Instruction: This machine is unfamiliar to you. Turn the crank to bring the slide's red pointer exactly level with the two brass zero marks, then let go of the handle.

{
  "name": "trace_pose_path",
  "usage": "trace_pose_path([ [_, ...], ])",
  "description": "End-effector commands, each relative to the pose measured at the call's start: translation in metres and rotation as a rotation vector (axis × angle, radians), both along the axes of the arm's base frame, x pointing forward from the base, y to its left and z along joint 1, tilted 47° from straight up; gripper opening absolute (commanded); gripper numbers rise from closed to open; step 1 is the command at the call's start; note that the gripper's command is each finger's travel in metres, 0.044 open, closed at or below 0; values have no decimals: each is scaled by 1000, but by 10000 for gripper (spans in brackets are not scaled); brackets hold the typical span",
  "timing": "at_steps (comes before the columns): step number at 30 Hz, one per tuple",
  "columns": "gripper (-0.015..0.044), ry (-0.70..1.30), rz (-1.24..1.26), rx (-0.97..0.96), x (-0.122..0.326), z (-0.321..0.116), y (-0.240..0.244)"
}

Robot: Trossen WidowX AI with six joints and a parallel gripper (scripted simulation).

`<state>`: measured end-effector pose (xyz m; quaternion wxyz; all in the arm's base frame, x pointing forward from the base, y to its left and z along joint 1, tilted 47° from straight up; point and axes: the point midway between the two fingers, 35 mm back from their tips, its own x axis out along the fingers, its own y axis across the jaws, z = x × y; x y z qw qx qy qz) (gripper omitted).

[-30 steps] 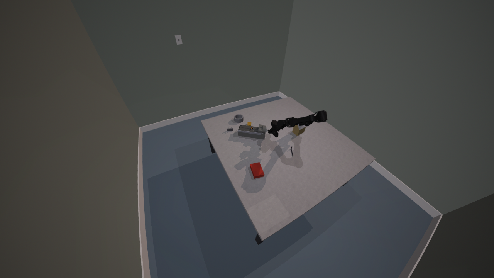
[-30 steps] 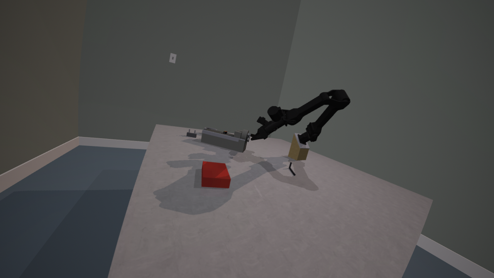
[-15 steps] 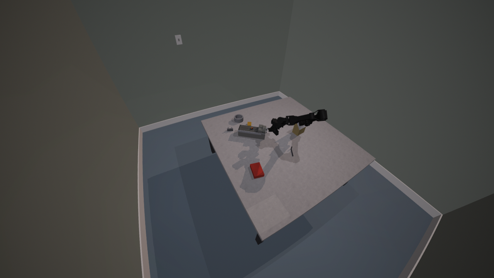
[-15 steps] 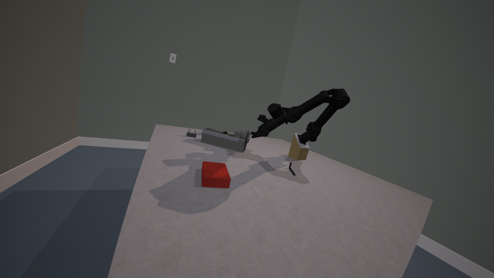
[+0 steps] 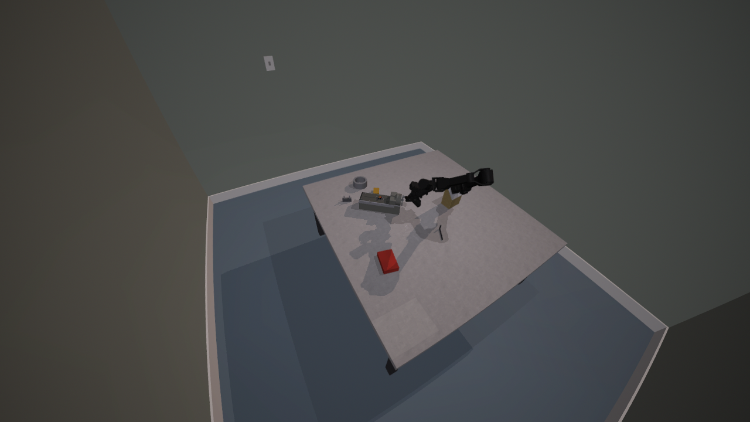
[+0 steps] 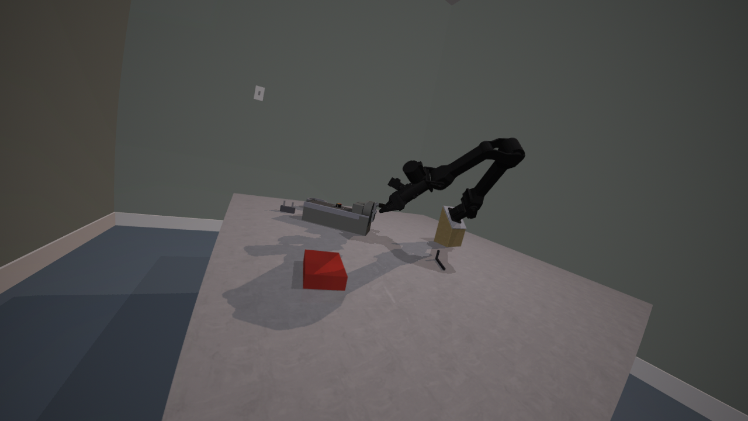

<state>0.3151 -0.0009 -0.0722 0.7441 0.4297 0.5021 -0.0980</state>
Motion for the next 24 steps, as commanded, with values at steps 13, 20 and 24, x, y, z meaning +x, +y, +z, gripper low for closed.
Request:
trace_pose_path([
  [13, 0, 11, -17, -12, -8, -6, -8],
  [20, 0, 11, -17, -12, -9, -8, -9],
  [24, 0, 11, -17, -12, -9, -8, -9],
])
